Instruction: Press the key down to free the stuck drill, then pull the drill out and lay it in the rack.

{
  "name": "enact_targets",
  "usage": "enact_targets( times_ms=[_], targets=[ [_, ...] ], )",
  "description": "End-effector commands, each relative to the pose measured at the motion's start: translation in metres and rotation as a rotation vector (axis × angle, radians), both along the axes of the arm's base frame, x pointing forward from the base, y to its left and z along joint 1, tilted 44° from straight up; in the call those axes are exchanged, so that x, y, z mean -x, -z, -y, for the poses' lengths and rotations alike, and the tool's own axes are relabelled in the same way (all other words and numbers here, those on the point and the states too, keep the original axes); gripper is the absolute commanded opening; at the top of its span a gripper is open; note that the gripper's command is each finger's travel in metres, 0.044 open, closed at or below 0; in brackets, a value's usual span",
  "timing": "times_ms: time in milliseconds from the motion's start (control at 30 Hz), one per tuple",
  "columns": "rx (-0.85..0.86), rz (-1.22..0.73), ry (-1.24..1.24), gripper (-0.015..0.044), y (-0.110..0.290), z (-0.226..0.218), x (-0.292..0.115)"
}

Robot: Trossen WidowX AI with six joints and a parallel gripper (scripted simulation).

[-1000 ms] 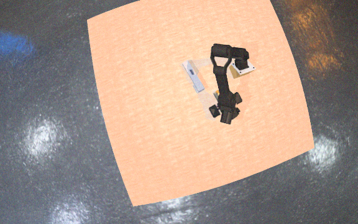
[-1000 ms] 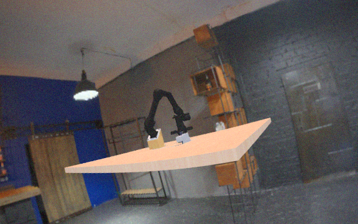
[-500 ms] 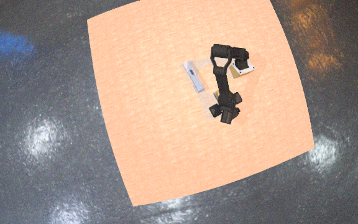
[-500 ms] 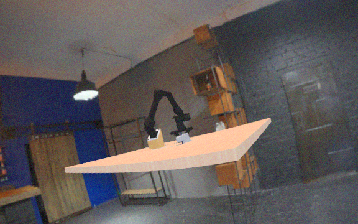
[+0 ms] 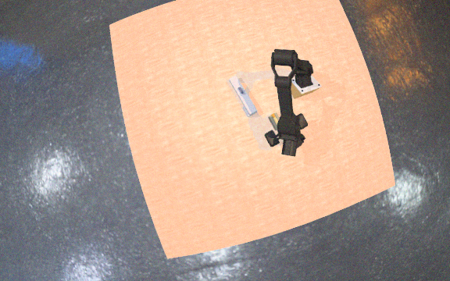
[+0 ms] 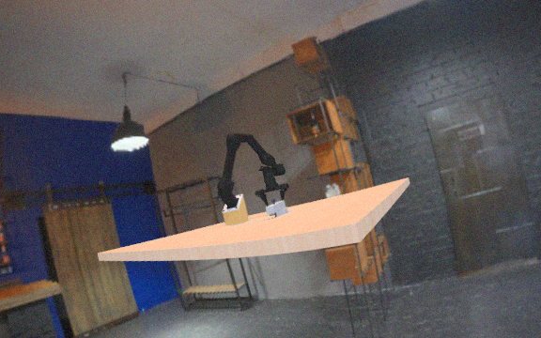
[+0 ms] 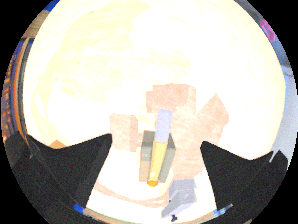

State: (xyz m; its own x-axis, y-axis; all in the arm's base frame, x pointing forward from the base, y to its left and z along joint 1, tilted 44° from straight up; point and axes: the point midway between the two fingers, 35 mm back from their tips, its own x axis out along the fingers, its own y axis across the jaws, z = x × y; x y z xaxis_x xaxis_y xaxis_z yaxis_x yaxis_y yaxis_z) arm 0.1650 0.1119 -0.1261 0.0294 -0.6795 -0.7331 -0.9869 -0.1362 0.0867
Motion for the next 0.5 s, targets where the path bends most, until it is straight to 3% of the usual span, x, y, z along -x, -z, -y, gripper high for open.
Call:
enact_targets(
  times_ms=[0, 167, 333, 467],
  targets=[
    [-0.010, 0.007, 0.003, 0.0440, -0.012, -0.014, -0.001],
    [-0.011, 0.007, 0.003, 0.0440, -0.023, -0.026, -0.002],
    [-0.029, -0.025, 0.078, 0.0440, -0.013, -0.010, -0.009],
    [-0.138, 0.033, 0.190, 0.0440, -0.027, -0.006, -0.043]
  ],
)
